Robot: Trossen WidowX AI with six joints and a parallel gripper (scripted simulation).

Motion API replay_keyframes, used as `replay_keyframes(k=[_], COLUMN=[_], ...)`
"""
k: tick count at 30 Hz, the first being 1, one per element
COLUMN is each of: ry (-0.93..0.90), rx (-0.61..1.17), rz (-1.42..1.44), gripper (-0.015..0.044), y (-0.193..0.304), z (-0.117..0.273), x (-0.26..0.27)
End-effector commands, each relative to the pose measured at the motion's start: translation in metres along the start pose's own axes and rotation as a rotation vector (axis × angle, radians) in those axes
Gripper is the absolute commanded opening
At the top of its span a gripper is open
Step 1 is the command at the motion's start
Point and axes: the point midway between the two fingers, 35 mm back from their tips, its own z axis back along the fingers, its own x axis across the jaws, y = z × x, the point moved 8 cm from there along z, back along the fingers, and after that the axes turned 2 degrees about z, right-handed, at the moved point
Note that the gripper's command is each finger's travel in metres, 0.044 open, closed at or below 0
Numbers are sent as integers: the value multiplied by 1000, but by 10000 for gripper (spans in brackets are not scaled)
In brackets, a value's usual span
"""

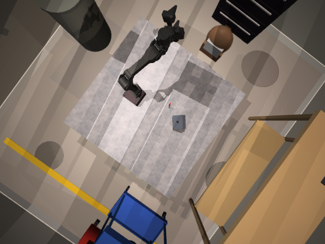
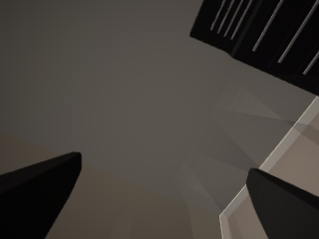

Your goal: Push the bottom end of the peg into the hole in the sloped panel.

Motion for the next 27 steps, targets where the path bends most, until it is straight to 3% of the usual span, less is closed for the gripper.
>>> replay_keyframes(k=[1,27], ry=[77,717], rx=[-40,-224], rz=[2,66], gripper=[440,440], y=[-12,-87], z=[1,68], x=[-22,-179])
